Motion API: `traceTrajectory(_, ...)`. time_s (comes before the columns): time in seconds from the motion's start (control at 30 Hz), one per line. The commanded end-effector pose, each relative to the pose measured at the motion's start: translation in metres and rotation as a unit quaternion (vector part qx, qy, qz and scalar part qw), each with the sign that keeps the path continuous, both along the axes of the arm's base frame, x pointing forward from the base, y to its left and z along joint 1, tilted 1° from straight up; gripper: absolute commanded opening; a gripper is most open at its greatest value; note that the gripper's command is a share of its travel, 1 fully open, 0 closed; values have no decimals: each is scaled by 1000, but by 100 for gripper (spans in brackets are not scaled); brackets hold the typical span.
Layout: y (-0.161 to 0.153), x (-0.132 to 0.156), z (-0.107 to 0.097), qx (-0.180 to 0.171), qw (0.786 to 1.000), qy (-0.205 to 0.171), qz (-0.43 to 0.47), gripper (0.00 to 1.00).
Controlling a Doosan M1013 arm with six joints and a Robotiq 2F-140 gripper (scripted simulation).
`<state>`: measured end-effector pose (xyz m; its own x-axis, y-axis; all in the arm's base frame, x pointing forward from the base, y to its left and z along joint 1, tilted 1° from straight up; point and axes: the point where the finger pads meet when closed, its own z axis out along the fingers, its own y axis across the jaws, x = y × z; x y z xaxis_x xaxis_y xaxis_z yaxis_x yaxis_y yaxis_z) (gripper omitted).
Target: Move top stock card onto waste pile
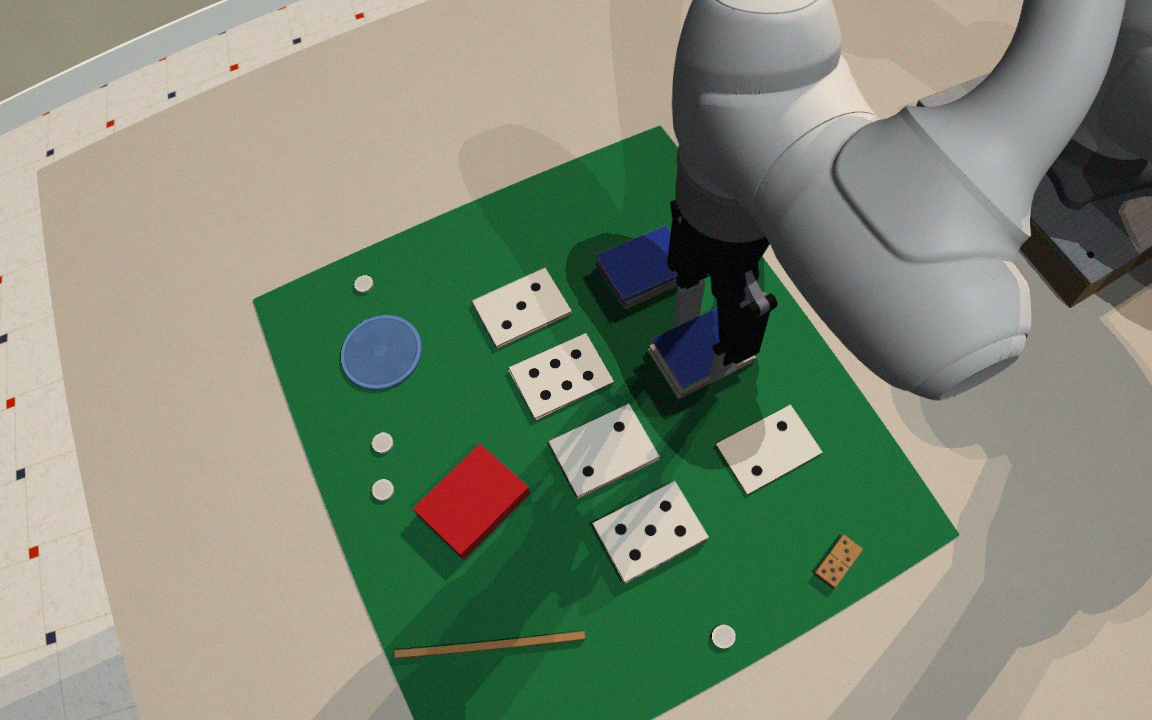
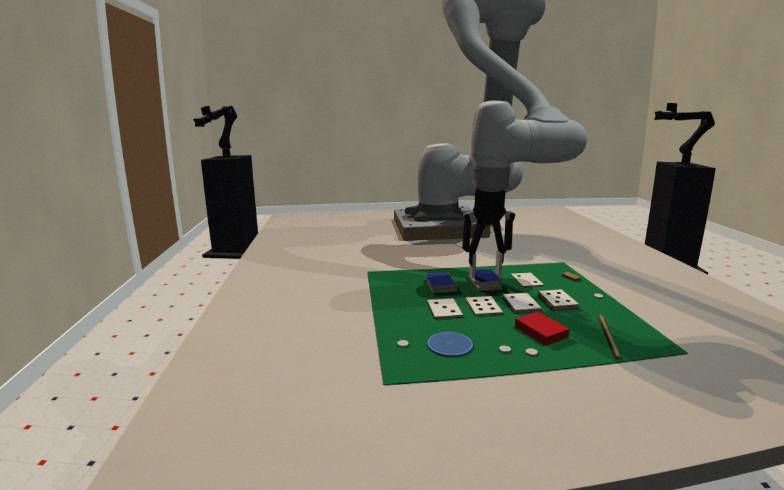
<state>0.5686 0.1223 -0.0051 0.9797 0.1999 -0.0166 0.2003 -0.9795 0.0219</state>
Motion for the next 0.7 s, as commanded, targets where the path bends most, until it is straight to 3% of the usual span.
traceTrajectory(0.0,2,1,-5,0,1000,-1,0,43)
traceTrajectory(0.67,2,2,-8,0,1000,-1,0,43)
